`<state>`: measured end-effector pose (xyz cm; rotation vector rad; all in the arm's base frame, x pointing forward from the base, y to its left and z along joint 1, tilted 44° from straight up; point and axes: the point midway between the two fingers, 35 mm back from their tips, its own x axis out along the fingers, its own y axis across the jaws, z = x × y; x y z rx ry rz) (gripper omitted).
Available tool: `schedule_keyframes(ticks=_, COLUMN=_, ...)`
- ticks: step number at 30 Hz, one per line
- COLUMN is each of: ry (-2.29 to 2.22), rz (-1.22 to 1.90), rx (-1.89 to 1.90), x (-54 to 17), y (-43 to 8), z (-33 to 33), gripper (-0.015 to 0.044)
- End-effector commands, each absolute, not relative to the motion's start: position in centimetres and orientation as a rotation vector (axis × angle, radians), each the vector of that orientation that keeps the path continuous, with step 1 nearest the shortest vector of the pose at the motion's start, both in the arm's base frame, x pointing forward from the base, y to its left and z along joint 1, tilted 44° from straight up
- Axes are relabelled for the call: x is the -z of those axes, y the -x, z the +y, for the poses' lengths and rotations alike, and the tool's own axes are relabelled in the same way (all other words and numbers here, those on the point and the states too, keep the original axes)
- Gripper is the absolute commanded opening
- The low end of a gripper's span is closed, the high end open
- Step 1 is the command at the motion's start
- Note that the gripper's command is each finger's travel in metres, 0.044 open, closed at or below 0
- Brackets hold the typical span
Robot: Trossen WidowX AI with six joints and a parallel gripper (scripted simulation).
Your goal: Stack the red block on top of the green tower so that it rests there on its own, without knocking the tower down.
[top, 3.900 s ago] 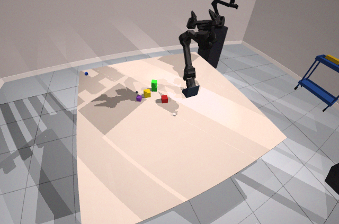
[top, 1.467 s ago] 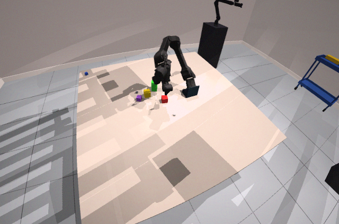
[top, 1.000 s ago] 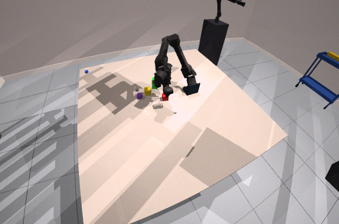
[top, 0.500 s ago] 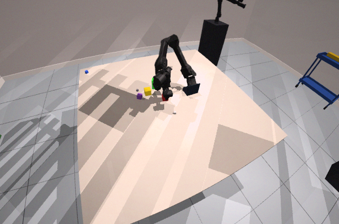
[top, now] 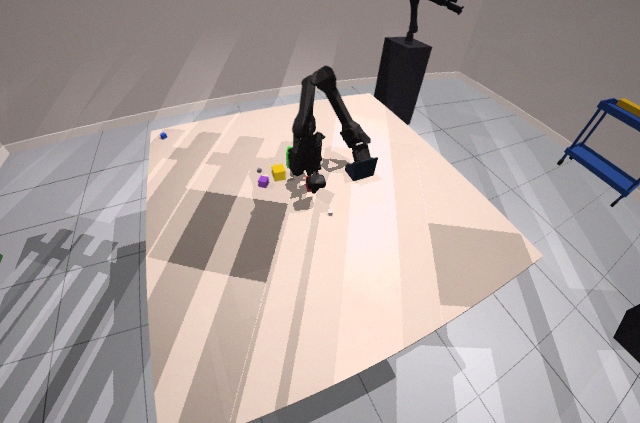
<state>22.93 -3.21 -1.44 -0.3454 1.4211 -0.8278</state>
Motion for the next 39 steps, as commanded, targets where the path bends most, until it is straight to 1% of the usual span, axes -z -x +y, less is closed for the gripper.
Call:
schedule_keyframes(ticks=1, ry=0.355, rz=1.425, rx=0.83, x=1.9, y=-22.63, z=-3.76, gripper=0.044)
schedule_keyframes(ticks=18, ry=0.349, rz=1.426, rx=0.83, x=1.87, y=-22.63, z=-3.75, gripper=0.044)
schedule_keyframes(ticks=29, ry=0.349, rz=1.426, rx=0.83, x=1.87, y=-22.63, z=-3.75, gripper=0.0151)
schedule_keyframes(ticks=36, ry=0.349, rz=1.426, rx=0.83, x=1.87, y=-22.63, z=-3.75, gripper=0.0105)
schedule_keyframes(ticks=39, ry=0.35, rz=1.426, rx=0.83, x=1.51, y=-22.7, z=-3.38, gripper=0.0026)
